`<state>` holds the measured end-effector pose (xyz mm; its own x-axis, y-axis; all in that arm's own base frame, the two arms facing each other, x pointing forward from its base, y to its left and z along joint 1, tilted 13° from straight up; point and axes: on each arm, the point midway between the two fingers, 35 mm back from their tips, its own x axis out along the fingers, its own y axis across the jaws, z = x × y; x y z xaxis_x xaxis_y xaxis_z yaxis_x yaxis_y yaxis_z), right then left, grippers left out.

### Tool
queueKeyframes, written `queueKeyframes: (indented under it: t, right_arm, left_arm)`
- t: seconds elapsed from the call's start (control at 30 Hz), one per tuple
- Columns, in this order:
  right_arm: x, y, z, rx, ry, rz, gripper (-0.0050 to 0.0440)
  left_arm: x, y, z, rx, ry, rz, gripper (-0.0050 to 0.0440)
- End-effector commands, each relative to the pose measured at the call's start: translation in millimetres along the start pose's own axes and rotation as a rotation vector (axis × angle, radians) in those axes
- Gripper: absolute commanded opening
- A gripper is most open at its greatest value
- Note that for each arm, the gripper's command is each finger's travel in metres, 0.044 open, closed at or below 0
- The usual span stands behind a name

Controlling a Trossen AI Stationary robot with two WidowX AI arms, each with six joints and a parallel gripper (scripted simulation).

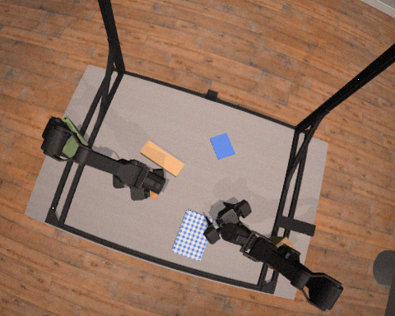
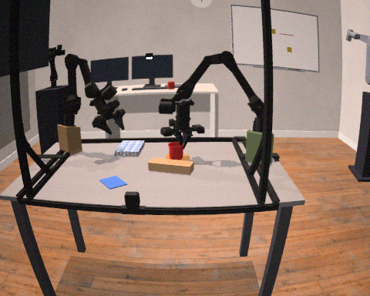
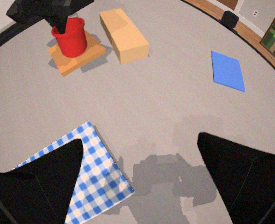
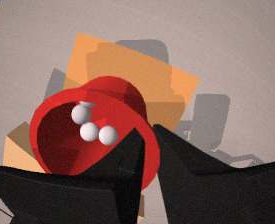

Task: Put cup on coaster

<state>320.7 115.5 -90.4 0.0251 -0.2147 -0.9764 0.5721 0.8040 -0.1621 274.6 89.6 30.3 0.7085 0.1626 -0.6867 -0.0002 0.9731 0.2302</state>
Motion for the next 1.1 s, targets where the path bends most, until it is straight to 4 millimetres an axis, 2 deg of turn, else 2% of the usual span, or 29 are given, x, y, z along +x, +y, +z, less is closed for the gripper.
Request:
queueKeyframes:
  t: [0.0, 0.1, 0.5, 1.07]
  right_arm:
    - [0, 0, 0, 0.0, 0.0, 0.001, 0.0048]
    - [0, 0, 0, 0.0, 0.0, 0.001, 0.0115]
    - [-2, 0, 0, 0.0, 0.0, -0.001, 0.0115]
    - [-40, -1, -2, -0.003, 0.008, -0.022, 0.0115]
  left_arm:
    - [0, 0, 0, 0.0, 0.0, 0.0, 0.04]
    - [0, 0, 0, 0.0, 0.0, 0.0, 0.04]
    - [0, 0, 0, 0.0, 0.0, 0.0, 0.04]
    - [0, 0, 0, 0.0, 0.0, 0.0, 0.04]
